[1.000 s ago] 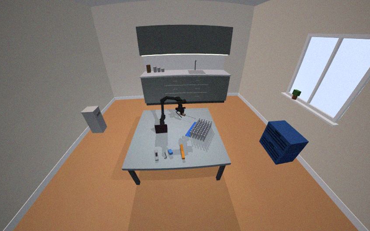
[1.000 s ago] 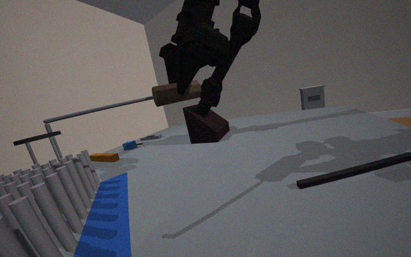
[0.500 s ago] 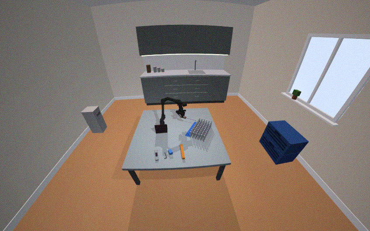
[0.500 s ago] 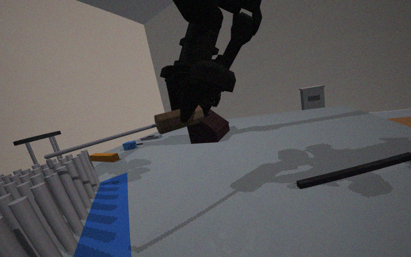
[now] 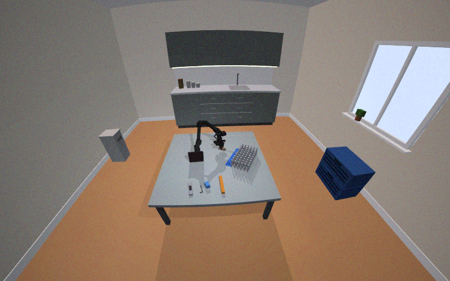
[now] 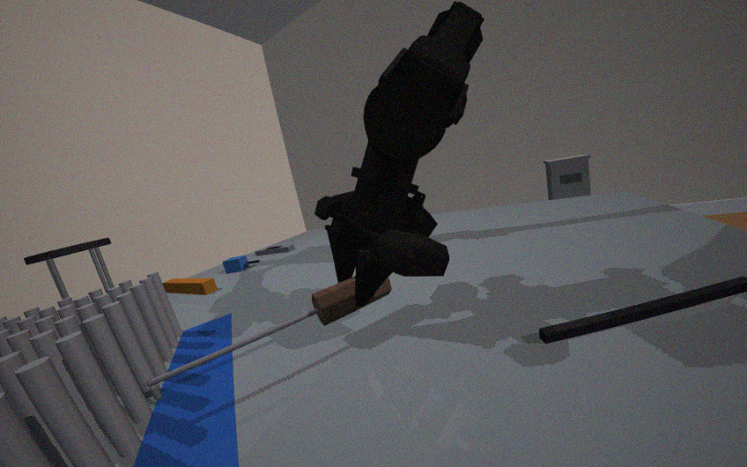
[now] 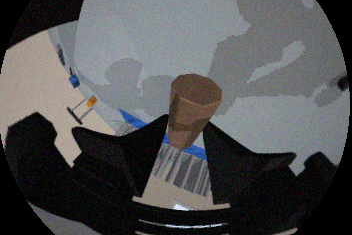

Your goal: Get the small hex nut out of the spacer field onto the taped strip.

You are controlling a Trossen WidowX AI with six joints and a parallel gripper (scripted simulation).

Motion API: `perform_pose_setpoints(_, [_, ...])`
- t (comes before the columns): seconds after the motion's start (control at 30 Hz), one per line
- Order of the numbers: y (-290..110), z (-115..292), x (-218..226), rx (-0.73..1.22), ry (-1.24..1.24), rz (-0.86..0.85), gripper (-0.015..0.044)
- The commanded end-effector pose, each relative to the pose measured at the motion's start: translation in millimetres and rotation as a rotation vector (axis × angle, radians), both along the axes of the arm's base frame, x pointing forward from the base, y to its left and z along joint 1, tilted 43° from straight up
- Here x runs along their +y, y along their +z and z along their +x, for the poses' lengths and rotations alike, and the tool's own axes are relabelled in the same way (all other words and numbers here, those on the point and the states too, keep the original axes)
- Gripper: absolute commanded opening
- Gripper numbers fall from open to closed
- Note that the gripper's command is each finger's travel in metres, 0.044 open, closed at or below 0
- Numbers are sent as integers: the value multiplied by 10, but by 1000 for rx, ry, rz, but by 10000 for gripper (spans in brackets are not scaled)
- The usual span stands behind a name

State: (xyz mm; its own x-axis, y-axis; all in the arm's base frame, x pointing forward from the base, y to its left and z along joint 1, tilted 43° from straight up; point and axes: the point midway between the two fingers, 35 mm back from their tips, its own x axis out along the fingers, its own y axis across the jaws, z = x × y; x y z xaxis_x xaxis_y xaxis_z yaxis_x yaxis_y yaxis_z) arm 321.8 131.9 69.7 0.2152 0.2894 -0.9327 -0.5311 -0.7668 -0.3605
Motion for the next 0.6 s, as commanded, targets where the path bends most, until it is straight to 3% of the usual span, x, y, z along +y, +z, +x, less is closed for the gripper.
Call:
perform_pose_setpoints(0.0, [-39, 19, 14, -11, -16, -6, 0])
perform_pose_setpoints(0.57, [-85, 122, -31, -11, -16, -7, 0])
